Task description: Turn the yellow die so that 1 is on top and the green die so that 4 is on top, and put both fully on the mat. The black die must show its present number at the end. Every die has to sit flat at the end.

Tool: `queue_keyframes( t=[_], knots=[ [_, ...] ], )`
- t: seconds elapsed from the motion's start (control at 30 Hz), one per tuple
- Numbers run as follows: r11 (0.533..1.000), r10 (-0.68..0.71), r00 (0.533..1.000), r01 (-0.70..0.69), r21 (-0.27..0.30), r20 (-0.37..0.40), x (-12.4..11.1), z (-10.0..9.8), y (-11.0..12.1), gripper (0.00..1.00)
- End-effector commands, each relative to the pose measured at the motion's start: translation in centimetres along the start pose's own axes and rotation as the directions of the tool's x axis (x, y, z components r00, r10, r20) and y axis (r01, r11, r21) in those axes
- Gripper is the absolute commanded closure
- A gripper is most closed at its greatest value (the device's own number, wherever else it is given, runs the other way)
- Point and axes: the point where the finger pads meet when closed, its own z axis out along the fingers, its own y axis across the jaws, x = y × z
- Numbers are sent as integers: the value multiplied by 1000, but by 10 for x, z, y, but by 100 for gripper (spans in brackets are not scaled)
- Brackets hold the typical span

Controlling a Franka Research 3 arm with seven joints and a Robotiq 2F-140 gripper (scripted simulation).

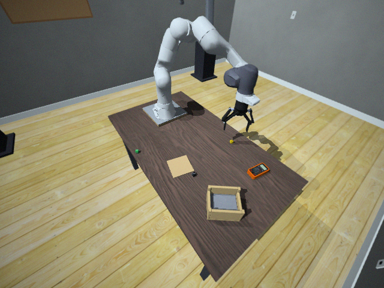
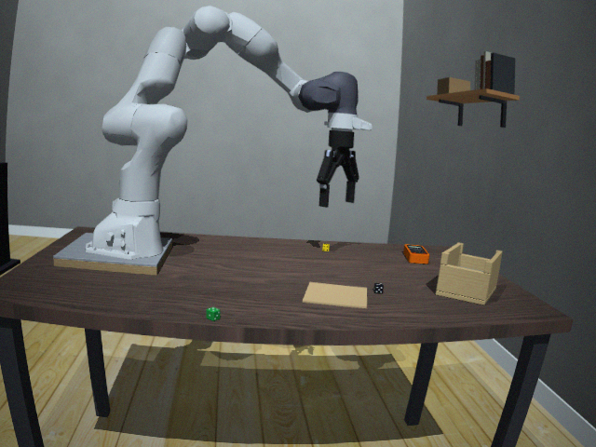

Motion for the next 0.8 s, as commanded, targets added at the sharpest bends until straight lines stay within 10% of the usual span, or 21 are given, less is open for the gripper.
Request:
queue_keyframes(
  t=[0.0, 0.77],
  knots=[
    [999, 26, 1000, -26, -20, 6, -4, -1, 5, 0],
    [914, -404, 915, 404, -15, 14, -26, 8, -4, 0]
  ],
)
